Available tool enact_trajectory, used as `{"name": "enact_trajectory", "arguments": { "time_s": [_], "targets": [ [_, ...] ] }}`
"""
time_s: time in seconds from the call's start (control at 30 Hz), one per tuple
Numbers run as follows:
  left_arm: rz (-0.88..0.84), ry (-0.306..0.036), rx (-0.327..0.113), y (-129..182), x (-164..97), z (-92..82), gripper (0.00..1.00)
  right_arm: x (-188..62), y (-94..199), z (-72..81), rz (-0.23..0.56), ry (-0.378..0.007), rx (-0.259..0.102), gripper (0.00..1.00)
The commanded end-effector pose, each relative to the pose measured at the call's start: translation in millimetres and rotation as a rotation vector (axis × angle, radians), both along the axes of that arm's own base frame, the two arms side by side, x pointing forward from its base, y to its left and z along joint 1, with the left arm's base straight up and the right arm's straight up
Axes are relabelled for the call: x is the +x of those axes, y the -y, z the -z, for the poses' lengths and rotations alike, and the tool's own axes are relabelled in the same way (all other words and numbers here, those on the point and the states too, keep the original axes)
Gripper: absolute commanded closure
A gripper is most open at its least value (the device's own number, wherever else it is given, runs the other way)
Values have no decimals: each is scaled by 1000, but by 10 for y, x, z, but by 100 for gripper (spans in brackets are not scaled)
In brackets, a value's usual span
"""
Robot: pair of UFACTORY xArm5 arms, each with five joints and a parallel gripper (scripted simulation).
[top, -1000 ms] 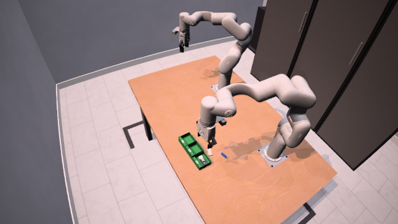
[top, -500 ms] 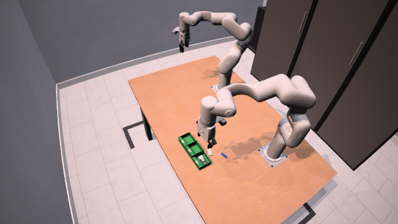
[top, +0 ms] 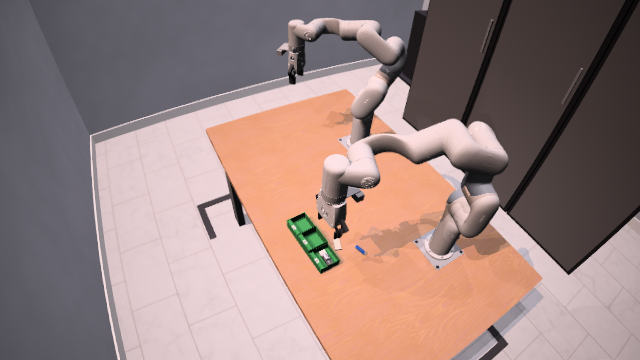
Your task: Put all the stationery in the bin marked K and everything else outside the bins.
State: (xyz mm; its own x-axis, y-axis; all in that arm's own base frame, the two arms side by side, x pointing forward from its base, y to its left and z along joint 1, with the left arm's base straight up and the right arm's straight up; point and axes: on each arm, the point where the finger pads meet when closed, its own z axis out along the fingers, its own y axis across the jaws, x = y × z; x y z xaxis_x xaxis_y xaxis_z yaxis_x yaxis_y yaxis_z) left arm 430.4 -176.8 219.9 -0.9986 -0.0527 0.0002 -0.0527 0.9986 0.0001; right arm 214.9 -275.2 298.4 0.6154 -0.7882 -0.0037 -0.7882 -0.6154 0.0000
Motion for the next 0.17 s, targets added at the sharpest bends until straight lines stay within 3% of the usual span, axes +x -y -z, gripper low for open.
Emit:
{"name": "enact_trajectory", "arguments": {
  "time_s": [0.0, 0.13],
  "targets": [
    [0, 4, -2, 4, 9, -17, 0, 4, 6, -14, 0, 2, -3, 0],
    [0, 4, -2, 4, 9, -17, 0, 4, 6, -14, 0, 2, -3, 0]
  ]
}}
